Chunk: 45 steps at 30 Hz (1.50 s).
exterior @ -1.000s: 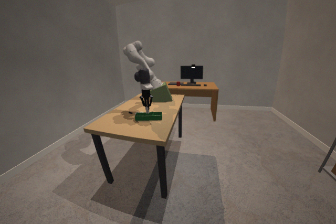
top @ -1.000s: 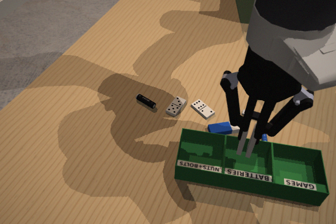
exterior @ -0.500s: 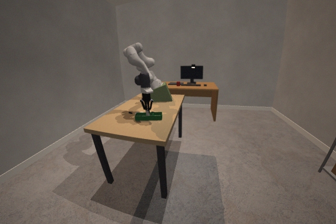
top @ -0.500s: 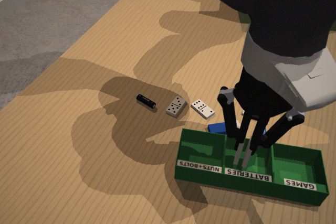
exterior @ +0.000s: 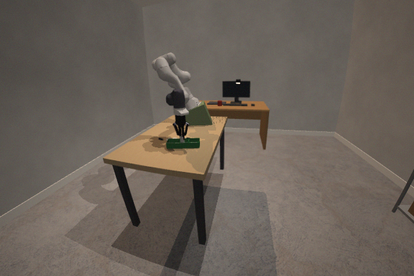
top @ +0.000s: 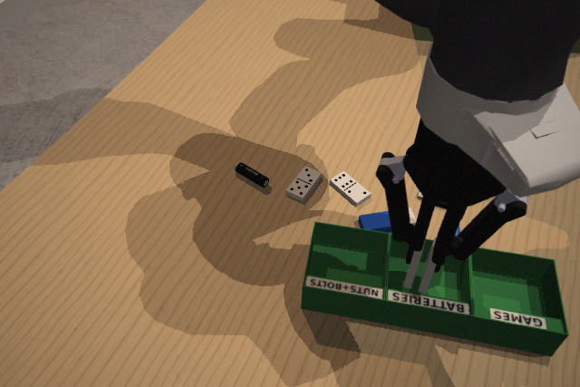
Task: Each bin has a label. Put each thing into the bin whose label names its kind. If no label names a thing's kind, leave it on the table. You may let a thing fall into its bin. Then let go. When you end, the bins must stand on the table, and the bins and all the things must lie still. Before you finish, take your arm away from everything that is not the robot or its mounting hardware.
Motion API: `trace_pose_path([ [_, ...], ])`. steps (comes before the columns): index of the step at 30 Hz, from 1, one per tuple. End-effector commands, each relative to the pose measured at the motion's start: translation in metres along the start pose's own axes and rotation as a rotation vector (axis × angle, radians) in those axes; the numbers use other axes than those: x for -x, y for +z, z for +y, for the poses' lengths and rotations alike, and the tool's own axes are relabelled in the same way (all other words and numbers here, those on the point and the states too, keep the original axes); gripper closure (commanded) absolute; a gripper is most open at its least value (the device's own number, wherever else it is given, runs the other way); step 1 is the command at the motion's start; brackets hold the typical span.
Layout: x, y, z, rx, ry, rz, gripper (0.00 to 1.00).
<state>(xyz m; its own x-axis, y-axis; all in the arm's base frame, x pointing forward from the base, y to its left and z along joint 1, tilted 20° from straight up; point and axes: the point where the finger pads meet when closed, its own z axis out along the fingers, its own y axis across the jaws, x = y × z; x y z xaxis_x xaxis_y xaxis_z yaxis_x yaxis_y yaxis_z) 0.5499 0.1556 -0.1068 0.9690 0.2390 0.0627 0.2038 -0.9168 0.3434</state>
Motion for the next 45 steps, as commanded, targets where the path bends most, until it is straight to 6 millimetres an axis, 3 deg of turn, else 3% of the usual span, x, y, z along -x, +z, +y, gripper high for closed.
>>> trace_pose_path([
  [1,-0.0011,0.0003,-0.0005,0.000,0.004,0.004,0.95],
  [39,-0.0011,0.0003,-0.0005,0.000,0.004,0.004,0.95],
  [45,-0.0011,-0.0077,-0.0005,0.000,0.004,0.004,0.95],
])
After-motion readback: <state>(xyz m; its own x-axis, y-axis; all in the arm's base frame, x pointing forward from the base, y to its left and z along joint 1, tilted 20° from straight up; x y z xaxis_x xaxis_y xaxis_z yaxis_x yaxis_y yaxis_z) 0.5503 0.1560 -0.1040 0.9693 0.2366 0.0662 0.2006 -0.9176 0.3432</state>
